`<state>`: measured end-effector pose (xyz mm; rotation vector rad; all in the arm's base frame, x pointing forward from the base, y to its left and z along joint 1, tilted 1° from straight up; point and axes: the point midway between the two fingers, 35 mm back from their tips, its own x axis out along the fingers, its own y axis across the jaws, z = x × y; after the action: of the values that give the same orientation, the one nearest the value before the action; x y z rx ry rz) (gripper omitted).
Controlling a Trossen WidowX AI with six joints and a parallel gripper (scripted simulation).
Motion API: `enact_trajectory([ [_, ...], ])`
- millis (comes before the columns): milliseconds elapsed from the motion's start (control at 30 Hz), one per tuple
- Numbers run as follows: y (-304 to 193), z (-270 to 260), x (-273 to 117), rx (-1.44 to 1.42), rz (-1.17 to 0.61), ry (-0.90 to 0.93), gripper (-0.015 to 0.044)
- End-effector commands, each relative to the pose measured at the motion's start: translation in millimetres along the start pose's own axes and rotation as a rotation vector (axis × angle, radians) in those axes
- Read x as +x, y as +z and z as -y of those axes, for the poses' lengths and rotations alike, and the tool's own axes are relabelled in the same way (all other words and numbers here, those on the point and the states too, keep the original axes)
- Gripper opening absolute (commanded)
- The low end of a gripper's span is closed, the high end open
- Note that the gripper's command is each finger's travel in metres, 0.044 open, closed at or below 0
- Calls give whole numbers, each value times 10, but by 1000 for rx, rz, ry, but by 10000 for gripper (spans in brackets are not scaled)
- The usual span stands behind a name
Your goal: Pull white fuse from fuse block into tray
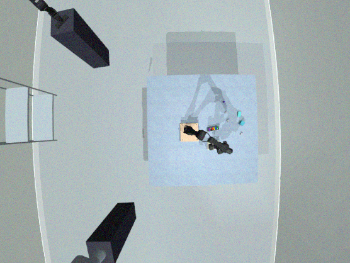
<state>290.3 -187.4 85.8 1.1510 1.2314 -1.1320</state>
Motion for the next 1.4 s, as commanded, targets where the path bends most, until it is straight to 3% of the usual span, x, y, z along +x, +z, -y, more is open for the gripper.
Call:
enact_trajectory([
  [0,115,20,-18,-7,7,2,0],
  [1000,117,21,383,-7,7,2,0],
  [1367,121,8,354,-3,6,6,289],
])
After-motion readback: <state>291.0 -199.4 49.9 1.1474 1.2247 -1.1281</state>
